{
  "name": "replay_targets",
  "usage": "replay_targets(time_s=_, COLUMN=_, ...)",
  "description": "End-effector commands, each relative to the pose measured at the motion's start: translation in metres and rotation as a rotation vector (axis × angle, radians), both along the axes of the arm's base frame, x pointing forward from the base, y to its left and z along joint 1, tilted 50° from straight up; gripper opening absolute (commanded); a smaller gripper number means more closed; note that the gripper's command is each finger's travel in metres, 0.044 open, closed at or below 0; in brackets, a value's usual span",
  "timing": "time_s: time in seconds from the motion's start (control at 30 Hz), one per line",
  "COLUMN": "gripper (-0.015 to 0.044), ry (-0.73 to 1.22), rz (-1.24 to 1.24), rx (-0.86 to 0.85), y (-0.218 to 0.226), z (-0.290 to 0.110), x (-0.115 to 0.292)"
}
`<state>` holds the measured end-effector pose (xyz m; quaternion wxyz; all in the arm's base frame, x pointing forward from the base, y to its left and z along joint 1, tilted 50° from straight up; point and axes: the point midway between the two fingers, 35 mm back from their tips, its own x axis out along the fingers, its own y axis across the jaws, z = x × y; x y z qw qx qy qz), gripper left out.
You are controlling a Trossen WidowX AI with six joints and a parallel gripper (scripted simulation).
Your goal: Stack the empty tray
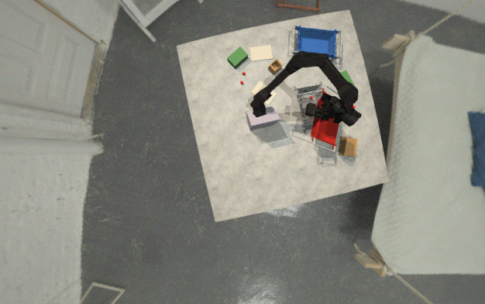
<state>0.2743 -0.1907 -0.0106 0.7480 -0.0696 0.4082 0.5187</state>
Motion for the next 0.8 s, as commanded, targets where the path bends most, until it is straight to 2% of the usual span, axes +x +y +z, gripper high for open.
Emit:
replay_targets(time_s=0.0, gripper=0.0, ry=-0.076, rz=0.039, rx=-0.017, y=0.007, z=0.017, x=0.009)
replay_targets(time_s=0.77, gripper=0.0, ry=-0.333, rz=0.278, rx=-0.024, y=0.069, z=0.067, x=0.038)
